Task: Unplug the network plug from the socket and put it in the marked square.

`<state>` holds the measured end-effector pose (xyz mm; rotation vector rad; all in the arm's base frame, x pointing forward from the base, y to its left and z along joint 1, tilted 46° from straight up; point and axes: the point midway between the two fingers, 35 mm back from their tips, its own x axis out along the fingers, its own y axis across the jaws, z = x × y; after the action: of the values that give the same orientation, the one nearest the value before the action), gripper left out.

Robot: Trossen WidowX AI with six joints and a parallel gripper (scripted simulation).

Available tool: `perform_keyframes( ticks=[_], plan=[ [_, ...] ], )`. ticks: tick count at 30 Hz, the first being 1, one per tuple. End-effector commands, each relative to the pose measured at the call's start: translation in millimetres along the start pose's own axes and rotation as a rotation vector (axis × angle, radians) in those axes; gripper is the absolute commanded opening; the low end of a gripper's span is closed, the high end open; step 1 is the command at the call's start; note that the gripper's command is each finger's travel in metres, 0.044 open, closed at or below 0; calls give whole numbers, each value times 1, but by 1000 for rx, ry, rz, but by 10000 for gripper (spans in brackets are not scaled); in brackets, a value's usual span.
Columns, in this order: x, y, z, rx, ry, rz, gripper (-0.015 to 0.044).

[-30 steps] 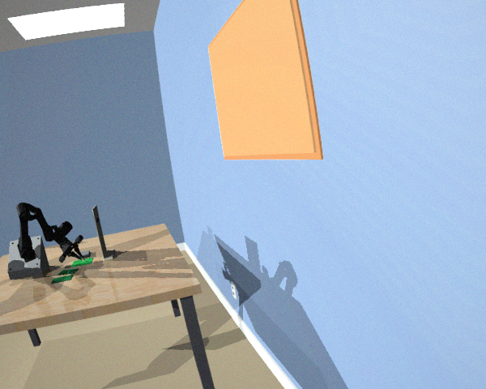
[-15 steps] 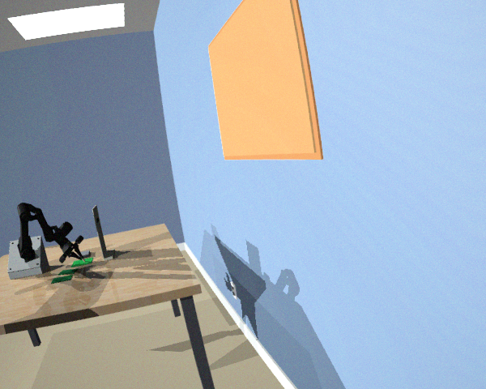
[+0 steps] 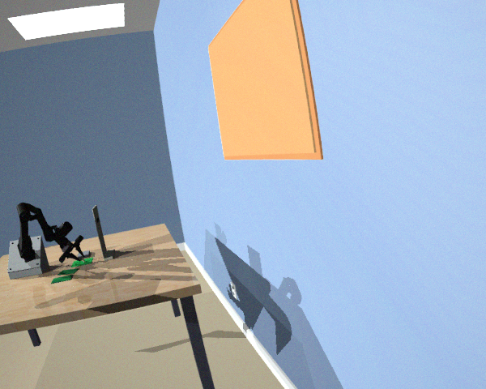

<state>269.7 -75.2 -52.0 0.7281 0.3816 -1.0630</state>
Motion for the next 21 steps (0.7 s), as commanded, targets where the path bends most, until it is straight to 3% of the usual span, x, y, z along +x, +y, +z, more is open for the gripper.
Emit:
perform_keyframes(
  ticks=[1,21],
  plan=[
    [-4,1,0,5,-2,0,156],
    [-24,1,-2,3,1,-2,156]
  ],
)
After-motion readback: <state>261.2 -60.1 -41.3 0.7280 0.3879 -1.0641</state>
